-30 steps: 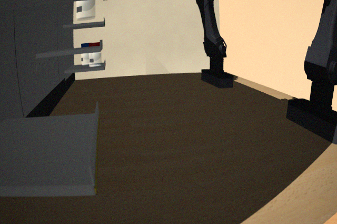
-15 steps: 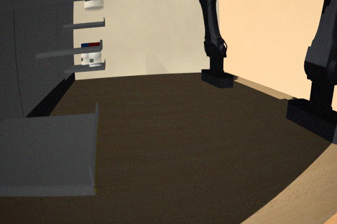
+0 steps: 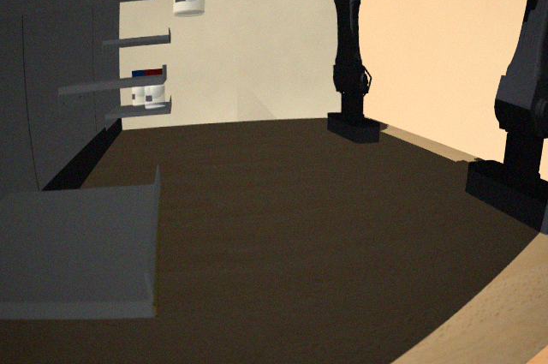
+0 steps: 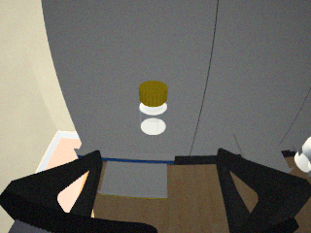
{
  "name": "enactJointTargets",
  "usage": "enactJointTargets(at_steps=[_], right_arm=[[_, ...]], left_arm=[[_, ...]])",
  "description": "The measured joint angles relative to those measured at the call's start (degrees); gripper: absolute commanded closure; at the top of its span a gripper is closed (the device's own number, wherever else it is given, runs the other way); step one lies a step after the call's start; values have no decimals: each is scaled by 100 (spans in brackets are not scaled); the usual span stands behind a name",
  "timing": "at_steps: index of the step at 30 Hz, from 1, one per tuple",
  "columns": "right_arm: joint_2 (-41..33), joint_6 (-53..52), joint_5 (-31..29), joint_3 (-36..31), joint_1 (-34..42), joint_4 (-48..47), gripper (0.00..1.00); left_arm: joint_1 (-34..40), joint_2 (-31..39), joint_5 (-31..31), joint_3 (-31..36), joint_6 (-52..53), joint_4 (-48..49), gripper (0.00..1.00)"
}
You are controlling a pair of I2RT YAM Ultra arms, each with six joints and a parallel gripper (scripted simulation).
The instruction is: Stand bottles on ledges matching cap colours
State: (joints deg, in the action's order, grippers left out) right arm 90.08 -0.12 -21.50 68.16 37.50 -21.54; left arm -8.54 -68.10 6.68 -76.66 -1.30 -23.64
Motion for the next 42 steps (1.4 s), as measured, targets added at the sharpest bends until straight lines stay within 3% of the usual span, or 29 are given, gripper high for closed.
enactJointTargets(at_steps=[17, 19, 23, 29, 37, 42], right_arm=[[-476, 0, -398, -686, 153, 109, 50], [-474, 0, -426, -728, 153, 175, 50], [-479, 0, -457, -728, 153, 210, 50], [-479, 0, -468, -728, 153, 216, 50], [-492, 2, -413, -487, 151, 990, 50], [-935, 79, 452, -356, -267, 1445, 50]], left_arm=[[0, 0, 0, 0, 0, 0, 0], [0, 0, 0, 0, 0, 0, 19], [2, -15, -15, -2, 11, 149, 19], [26, -474, -122, 116, 44, 1447, 19], [138, -1921, -297, 791, 92, 3351, 19], [179, -2472, -385, 962, 105, 4350, 19]])
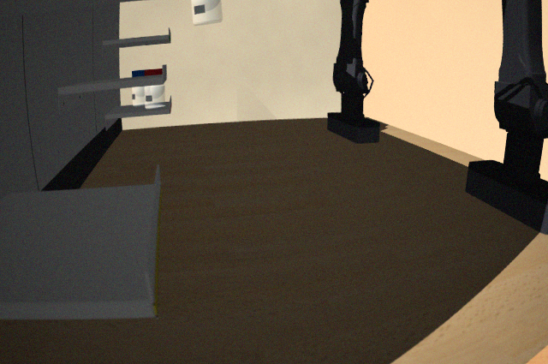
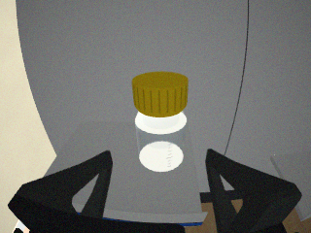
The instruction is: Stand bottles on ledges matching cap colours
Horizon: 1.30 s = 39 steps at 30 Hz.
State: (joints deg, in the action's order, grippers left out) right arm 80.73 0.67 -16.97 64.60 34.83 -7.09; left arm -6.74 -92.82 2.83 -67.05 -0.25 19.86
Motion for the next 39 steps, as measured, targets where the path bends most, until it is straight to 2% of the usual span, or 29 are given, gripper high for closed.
enactJointTargets(at_steps=[8, 15, 20, 23, 29, 33, 36, 39], right_arm=[[-817, 103, 1777, 4, -1971, 413, 50], [-820, 212, 3132, 13, -3418, 706, 50], [-588, 330, 4015, 271, -4750, 804, 50], [-380, 385, 4409, 468, -5283, 826, 50], [-138, 442, 4900, 667, -5626, 879, 50], [-105, 442, 5007, 723, -5672, 898, 50], [-103, 380, 4870, 723, -5674, 848, 50], [-127, 273, 4448, 678, -5624, 723, 50]], left_arm=[[39, -518, -63, 149, 13, 955, 19], [39, -546, -68, 149, 13, 1217, 19], [39, -546, -68, 149, 13, 1279, 19], [39, -546, -68, 149, 13, 1281, 19], [39, -546, -68, 149, 13, 1281, 19], [39, -546, -68, 149, 13, 1281, 19], [39, -546, -68, 149, 13, 1281, 19], [39, -546, -68, 149, 13, 1281, 19]])
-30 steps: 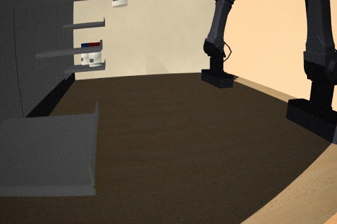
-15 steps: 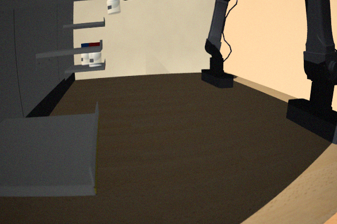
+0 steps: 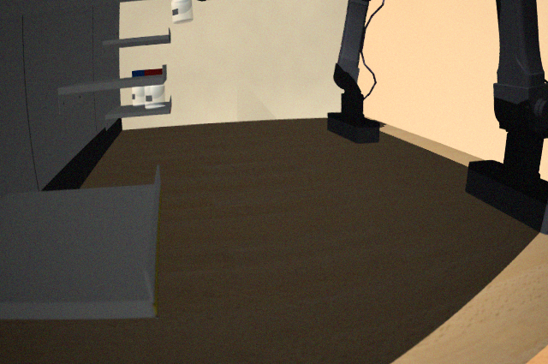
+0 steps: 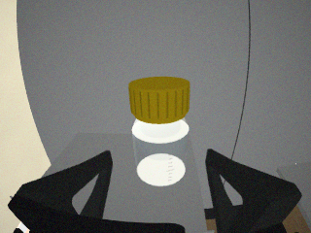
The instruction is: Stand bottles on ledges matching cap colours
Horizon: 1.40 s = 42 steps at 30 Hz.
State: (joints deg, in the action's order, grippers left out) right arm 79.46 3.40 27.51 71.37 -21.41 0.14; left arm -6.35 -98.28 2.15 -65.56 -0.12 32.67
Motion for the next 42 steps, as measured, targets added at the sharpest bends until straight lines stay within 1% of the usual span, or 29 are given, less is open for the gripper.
enactJointTargets(at_steps=[4, 9, 12, 20, 30, 35, 42], right_arm=[[-195, -155, -730, -319, 326, -153, 50], [-289, -264, -1353, -479, 640, -254, 50], [-321, -282, -1609, -525, 778, -321, 50], [-323, -282, -1838, -664, 855, -463, 50], [-323, -282, -1908, -671, 855, -435, 50], [-348, -282, -1934, -297, 855, -4, 50], [-439, -282, -1954, -103, 863, 31, 50]], left_arm=[[0, 0, 0, 0, 0, 0, 19], [0, 0, 0, 0, 0, 0, 19], [0, 0, 0, 0, 0, 0, 19], [0, 0, 0, 0, 0, 0, 19], [13, -127, -13, -79, 0, 0, 19], [33, -319, -22, -291, 0, -15, 19], [31, -479, -28, -501, 0, -42, 19]])
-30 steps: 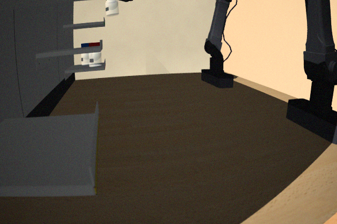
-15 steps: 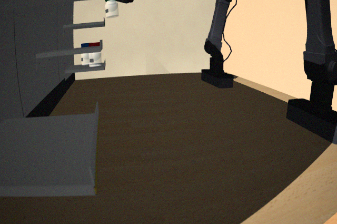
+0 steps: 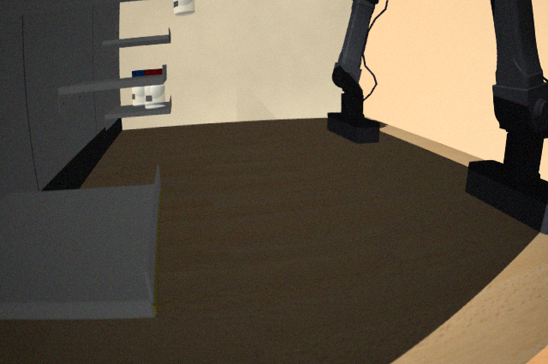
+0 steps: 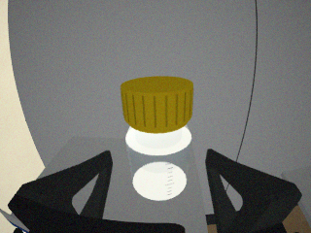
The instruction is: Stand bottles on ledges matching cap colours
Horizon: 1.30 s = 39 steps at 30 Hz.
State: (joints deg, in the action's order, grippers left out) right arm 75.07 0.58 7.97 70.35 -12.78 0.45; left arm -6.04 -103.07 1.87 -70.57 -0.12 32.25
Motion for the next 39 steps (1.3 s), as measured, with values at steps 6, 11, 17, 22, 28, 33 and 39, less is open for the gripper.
enactJointTargets(at_steps=[6, 11, 17, 22, 28, 33, 39], right_arm=[[17, 0, -28, 0, 48, -28, 50], [291, 0, -76, 144, 98, -208, 50], [623, 0, -131, 247, 144, -378, 50], [977, 2, -166, 483, 195, -557, 50], [1401, 4, -214, 765, 245, -765, 50], [1606, 9, -234, 883, 262, -831, 50], [1659, 9, -236, 944, 264, -852, 50]], left_arm=[[0, -175, -2, -236, 0, -24, 19], [0, -339, -7, -435, 0, -70, 19], [0, -463, -9, -605, 0, -120, 19], [0, -564, -9, -737, 0, -149, 19], [2, -570, -11, -743, 0, -168, 28], [13, -570, -11, -743, 0, -168, 32], [13, -570, -11, -743, 0, -168, 40]])
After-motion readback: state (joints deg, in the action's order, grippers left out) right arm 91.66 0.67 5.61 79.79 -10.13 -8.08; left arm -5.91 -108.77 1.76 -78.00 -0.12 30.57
